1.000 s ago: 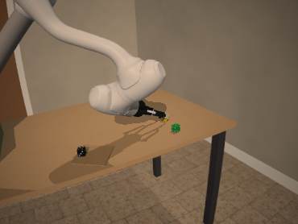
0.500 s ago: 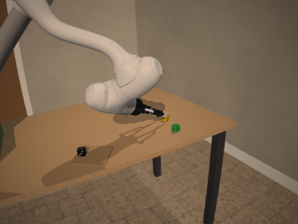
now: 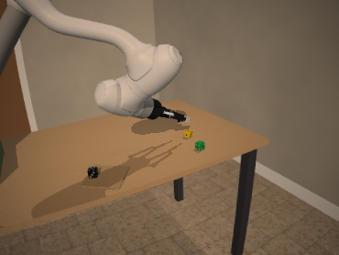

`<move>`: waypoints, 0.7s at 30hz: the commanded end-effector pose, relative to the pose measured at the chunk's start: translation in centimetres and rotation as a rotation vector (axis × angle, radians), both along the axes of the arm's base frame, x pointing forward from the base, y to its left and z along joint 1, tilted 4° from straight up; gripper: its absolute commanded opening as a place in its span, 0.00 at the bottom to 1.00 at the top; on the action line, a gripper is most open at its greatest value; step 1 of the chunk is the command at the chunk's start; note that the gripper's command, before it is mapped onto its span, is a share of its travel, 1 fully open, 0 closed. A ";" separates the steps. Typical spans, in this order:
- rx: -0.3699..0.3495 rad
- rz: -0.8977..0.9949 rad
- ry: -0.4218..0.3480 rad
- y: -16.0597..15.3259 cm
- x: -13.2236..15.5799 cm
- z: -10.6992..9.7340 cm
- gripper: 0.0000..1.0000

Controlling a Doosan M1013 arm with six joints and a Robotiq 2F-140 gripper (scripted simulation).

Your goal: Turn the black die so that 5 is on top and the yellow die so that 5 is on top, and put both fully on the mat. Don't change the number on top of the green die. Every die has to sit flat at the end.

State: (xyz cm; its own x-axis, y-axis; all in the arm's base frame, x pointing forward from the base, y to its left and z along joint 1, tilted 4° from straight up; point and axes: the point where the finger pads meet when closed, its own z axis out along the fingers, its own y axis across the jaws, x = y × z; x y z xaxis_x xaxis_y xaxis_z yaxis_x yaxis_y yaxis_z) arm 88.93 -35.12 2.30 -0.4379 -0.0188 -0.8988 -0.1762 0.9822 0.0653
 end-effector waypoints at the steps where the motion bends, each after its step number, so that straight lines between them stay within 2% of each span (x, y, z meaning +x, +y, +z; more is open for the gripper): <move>1: -0.002 -0.004 0.005 -0.5 -0.3 0.9 0.35; 9: 0.007 0.016 0.007 0.0 0.2 1.2 0.35; 12: 0.036 0.083 0.021 2.0 1.7 1.9 0.35; 15: 0.081 0.202 0.076 5.4 3.8 2.8 0.35; 16: 0.081 0.202 0.076 5.4 3.8 2.8 0.35; 17: 0.096 0.247 0.109 6.6 4.4 3.0 0.35; 20: 0.097 0.248 0.109 6.6 4.4 3.0 0.35; 21: 0.109 0.294 0.153 7.9 4.9 3.1 0.35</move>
State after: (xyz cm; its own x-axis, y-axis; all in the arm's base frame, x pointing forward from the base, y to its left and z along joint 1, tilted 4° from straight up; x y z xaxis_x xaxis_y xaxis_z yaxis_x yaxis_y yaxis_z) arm 92.45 -29.86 5.10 -0.5033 -0.0457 -0.8629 -0.3529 0.9224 0.1570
